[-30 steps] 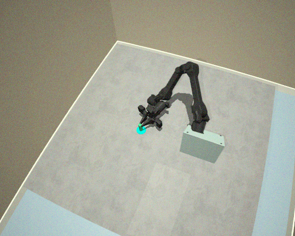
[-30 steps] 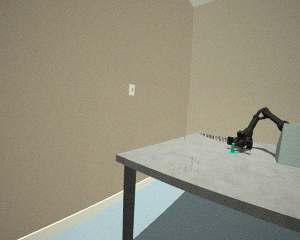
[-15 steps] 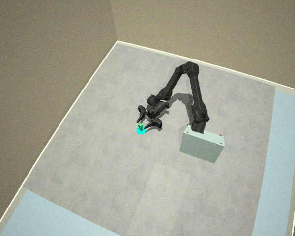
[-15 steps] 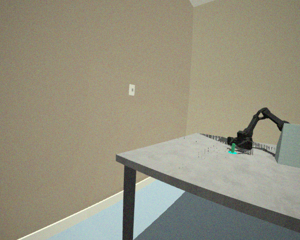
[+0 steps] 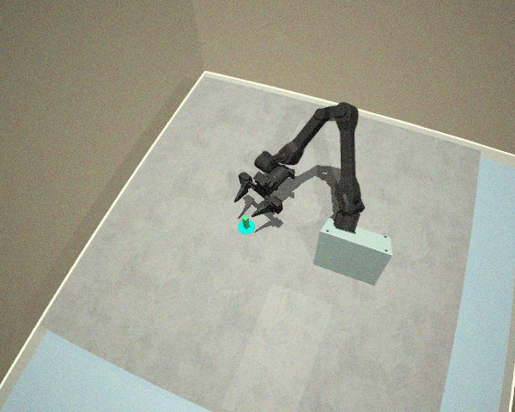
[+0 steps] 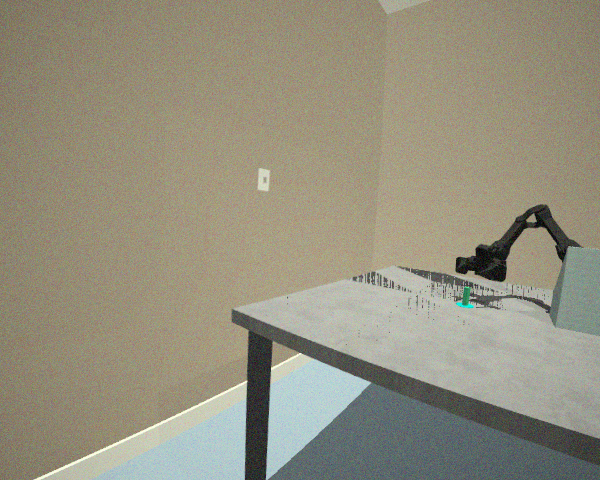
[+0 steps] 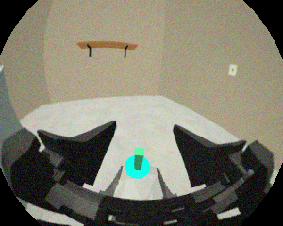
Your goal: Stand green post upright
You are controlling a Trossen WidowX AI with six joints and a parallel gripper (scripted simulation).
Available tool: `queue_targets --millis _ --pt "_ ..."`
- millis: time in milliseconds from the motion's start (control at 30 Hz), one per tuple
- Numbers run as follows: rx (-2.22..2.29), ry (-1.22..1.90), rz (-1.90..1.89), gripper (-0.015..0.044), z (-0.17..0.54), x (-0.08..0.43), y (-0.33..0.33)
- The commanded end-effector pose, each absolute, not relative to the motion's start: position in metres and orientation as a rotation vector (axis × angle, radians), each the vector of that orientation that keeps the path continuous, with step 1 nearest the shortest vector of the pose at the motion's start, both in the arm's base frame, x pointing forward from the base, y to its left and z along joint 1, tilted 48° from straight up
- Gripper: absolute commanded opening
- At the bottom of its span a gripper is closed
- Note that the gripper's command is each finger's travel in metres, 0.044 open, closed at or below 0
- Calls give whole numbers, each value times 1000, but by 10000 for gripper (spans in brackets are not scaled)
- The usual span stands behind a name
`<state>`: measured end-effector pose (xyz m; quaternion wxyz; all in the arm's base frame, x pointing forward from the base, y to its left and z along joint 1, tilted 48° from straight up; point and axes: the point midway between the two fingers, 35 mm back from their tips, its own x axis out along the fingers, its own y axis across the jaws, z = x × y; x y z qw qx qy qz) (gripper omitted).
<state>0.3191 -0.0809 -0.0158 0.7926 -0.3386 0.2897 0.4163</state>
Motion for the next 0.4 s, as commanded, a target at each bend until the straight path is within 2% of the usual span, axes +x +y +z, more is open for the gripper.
queue_targets --millis 0,133,367 --pt "-724 625 892 400 -1 318 -63" --pt "-710 669 900 400 -4 319 -59" --pt "-656 1150 901 400 -28 326 -34"
